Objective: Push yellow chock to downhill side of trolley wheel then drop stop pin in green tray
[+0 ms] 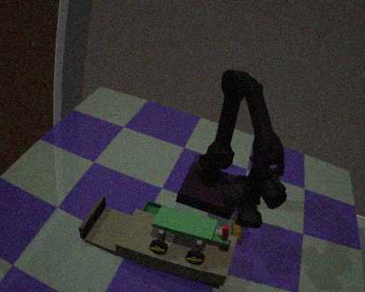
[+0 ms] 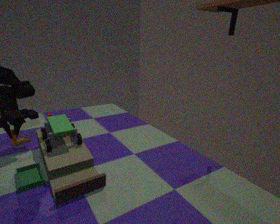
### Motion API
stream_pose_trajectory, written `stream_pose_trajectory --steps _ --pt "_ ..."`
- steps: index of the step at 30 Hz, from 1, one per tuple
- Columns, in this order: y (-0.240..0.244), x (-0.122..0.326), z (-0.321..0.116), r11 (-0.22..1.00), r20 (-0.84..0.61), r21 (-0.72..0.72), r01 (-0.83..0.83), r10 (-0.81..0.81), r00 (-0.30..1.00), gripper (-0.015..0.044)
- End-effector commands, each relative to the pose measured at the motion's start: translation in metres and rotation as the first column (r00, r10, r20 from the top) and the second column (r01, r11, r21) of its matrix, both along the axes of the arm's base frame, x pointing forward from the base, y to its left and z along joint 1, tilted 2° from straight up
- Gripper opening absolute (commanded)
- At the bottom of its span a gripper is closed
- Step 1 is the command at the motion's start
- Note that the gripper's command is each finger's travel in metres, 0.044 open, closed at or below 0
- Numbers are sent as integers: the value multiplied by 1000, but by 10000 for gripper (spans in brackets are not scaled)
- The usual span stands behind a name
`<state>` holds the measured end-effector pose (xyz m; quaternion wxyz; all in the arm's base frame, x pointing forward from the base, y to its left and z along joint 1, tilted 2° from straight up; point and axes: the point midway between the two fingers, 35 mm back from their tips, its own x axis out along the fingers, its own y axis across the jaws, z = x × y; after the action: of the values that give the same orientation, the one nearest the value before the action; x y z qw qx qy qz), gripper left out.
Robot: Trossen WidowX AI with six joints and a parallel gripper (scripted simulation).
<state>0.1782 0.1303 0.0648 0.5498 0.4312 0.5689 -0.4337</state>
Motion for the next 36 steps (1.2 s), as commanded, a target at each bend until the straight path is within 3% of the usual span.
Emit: stream_pose_trajectory --steps 1,36 --pt "0 1 16 1000 14 3 3 -3 1000 0" --pt "-2 5 104 1000 14 3 3 -3 1000 0"
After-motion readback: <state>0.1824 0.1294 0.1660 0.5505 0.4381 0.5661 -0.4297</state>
